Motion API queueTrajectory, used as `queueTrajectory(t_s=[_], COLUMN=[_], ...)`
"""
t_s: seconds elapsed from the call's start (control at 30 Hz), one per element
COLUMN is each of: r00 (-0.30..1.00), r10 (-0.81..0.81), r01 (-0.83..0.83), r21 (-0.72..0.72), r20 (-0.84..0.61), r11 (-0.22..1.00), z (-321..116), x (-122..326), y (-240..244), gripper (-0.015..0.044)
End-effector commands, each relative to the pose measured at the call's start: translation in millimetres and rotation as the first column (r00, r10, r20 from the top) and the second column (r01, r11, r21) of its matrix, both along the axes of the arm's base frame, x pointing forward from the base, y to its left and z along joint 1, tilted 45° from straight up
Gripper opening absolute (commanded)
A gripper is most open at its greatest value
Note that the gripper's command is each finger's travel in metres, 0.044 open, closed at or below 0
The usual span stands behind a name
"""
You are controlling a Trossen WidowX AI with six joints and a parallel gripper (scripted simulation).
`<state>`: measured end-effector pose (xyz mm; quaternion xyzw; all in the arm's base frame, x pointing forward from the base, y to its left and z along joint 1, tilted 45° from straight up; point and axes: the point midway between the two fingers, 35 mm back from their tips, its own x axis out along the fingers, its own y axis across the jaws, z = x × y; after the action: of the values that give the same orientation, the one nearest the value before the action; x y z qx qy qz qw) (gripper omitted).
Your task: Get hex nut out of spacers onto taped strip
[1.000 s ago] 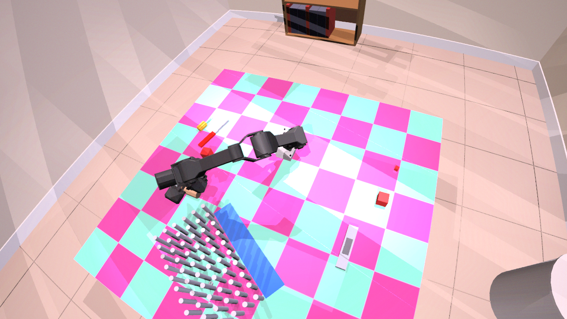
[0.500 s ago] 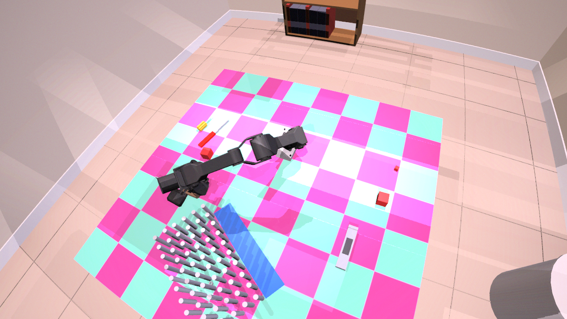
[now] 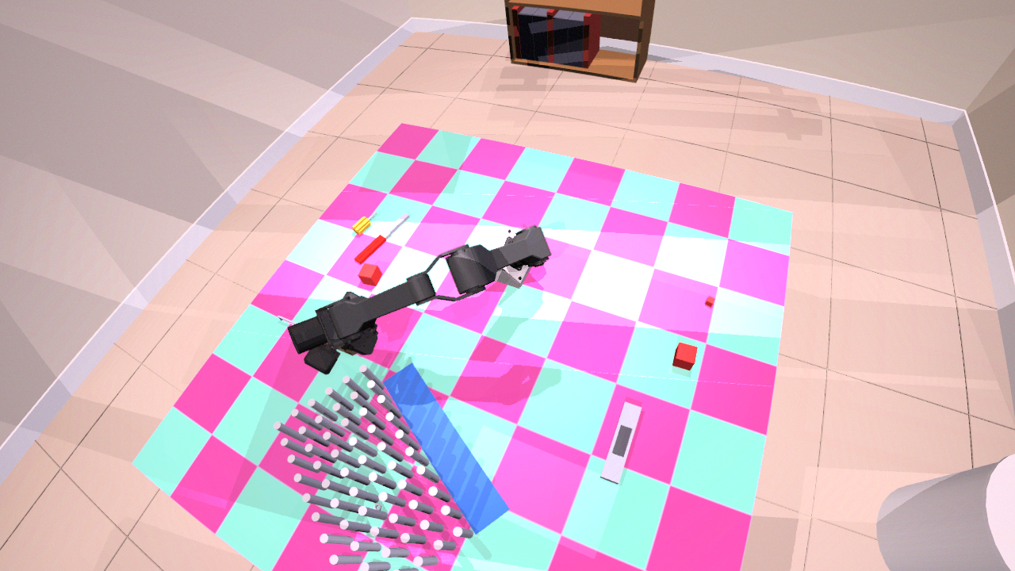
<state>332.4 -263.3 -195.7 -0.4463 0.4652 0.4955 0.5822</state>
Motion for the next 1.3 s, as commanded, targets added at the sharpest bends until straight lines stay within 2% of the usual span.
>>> queueTrajectory(t_s=[0.0, 0.47, 0.6, 0.83, 1.0, 1.27], r00=[1.0, 1.0, 1.0, 1.0, 0.997, 0.998], r10=[-0.007, -0.006, -0.006, -0.006, -0.073, -0.063], r01=[0.007, 0.006, 0.006, 0.006, 0.073, 0.063], r21=[0.004, 0.005, 0.005, 0.005, -0.009, -0.011], r20=[-0.005, -0.004, -0.004, -0.004, 0.022, 0.017], r11=[1.0, 1.0, 1.0, 1.0, 0.997, 0.998], z=[-6.3, -20.0, -20.0, -20.0, -17.9, 3.2], x=[-1.2, 0.4, 0.4, 0.4, 2.5, 3.5], y=[5.2, 19.6, 19.6, 19.6, 6.0, -18.8], gripper=[0.028, 0.028, 0.0175, 0.0128, 0.0, 0.0])
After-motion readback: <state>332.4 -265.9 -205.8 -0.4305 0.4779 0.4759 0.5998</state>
